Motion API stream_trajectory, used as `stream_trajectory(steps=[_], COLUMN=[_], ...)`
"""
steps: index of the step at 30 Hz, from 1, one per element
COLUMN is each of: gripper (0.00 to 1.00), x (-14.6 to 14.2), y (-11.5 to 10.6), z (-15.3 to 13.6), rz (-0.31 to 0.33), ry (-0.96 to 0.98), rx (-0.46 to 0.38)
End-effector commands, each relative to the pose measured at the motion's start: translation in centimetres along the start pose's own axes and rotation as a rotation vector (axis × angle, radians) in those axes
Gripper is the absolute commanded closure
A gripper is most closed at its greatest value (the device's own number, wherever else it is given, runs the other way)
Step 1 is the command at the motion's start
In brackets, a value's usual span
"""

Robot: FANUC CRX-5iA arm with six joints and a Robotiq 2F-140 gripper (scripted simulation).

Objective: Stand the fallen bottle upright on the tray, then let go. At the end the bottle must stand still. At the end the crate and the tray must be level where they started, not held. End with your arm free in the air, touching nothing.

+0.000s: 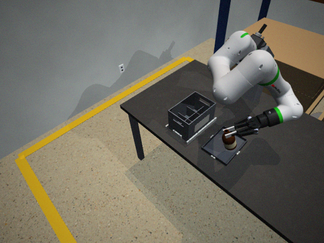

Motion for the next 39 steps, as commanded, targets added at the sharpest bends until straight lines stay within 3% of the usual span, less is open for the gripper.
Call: stream_trajectory(steps=[1,39], gripper=[1.00,1.00], x=[0.13,1.11], y=[0.10,0.87], z=[0.06,0.46], rz=[0.000,0.000], ry=[0.000,0.000], rx=[0.000,0.000])
Point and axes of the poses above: the point where the finger pads meet when closed, its own y axis out along the fingers, its own x axis across the jaws, z = x × y, the point moved 6 cm from there along -y, back along the fingers, and after that the axes turned 7 degrees about y, right-handed, at the moved point
